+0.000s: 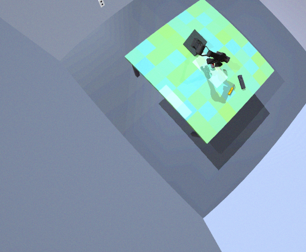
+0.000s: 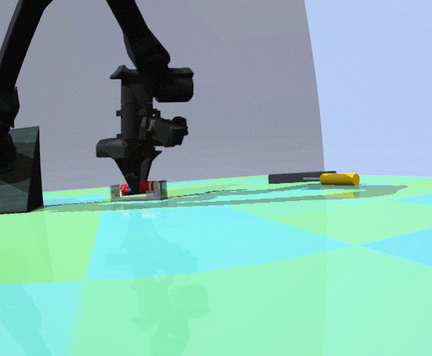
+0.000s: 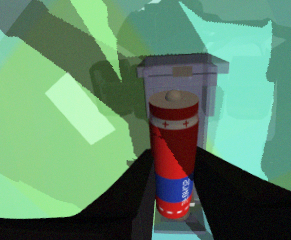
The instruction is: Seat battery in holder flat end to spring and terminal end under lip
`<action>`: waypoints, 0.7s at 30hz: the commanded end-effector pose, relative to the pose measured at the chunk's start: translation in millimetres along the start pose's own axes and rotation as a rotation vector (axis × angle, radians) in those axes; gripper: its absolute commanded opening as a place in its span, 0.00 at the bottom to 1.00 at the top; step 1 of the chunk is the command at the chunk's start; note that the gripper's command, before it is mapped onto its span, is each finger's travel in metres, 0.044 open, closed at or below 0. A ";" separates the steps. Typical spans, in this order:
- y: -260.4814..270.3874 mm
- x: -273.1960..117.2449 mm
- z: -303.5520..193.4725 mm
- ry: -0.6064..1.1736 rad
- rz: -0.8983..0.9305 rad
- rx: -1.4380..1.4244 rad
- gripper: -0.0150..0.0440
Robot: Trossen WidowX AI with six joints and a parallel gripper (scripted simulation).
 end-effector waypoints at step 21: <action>-4.3 4.6 -2.0 0.086 0.032 -0.011 0.37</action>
Point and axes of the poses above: the point midway between the two fingers, 35 mm back from their tips, its own x axis out along the fingers, its own y axis across the jaws, z = x × y, the point moved 3 cm from there along -x, back along the fingers, and after that the axes turned 15 degrees about -x, right-handed, at the moved point
